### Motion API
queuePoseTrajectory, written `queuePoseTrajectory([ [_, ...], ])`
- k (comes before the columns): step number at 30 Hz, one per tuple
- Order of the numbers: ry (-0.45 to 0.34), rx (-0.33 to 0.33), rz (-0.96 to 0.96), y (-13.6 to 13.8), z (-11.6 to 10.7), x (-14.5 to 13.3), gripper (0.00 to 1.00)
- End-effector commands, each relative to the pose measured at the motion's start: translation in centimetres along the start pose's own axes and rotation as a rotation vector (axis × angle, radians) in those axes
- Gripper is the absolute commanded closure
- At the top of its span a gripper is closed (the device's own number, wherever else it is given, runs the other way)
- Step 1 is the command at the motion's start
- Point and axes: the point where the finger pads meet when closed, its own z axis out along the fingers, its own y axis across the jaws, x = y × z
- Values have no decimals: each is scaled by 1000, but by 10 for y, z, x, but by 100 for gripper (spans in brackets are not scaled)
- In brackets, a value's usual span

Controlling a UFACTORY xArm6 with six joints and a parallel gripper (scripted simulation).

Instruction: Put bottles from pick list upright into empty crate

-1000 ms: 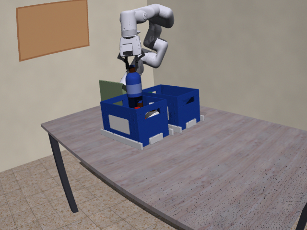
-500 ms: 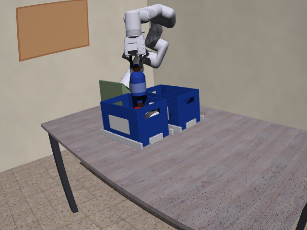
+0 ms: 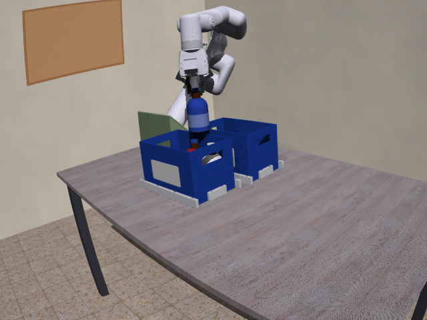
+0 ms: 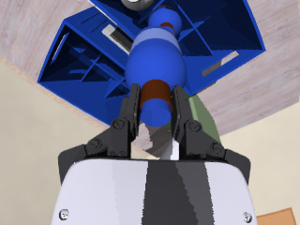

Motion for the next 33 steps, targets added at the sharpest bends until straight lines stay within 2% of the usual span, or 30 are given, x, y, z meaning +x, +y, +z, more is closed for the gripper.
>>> queuePoseTrajectory([
  [1,5,-1,-1,-7,-2,-5,100],
  [33,5,-1,-1,-49,-2,-41,100],
])
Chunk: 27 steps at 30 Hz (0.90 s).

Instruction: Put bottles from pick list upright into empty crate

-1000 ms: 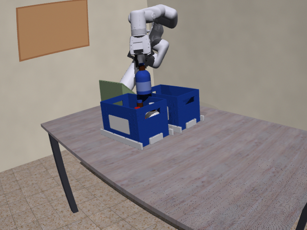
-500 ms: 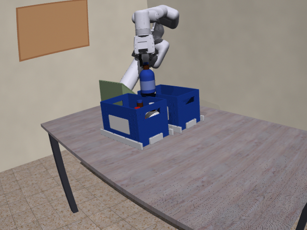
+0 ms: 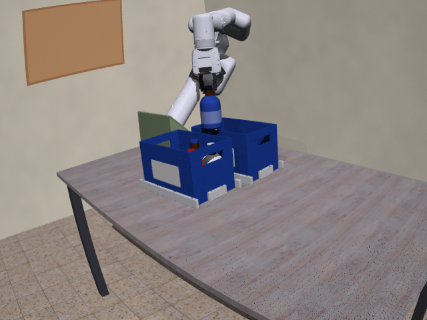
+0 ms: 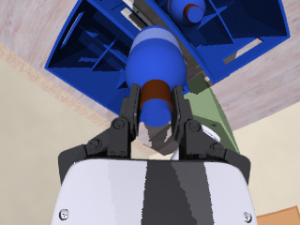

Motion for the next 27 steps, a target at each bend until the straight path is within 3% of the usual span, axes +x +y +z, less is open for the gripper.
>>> queuePoseTrajectory([
  [1,5,-1,-1,-7,-2,-5,100],
  [27,5,0,-1,-43,-2,-36,100],
])
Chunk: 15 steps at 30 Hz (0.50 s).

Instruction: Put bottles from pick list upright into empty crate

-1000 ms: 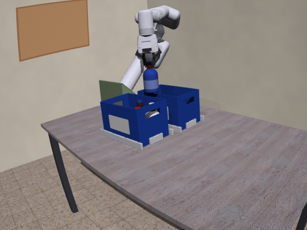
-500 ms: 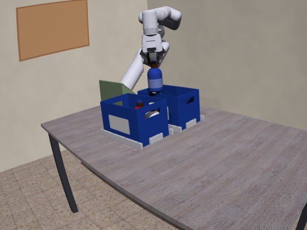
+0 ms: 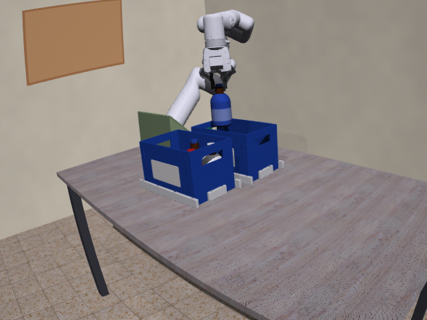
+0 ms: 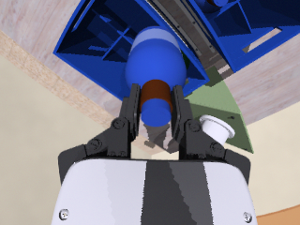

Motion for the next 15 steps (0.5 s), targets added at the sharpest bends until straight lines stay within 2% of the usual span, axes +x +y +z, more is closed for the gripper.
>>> queuePoseTrajectory([
  [1,4,0,-1,-5,-2,-3,100],
  [15,4,0,-1,-14,-2,-11,100],
])
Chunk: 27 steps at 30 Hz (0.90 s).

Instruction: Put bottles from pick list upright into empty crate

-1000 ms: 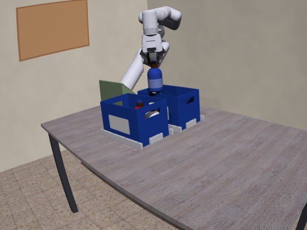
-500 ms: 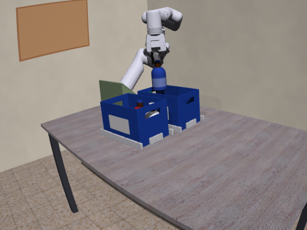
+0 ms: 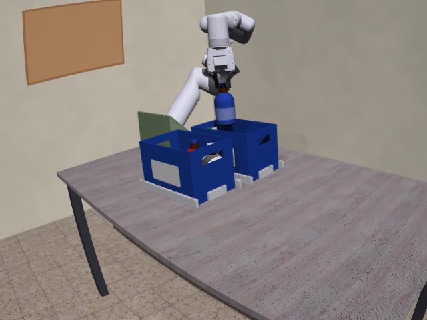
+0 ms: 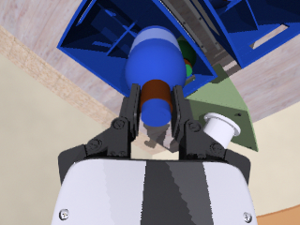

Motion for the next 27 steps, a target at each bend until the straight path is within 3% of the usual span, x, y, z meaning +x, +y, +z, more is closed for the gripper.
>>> queuePoseTrajectory([
  [1,4,0,-1,0,-1,1,100],
  [27,4,0,-1,1,-1,3,100],
])
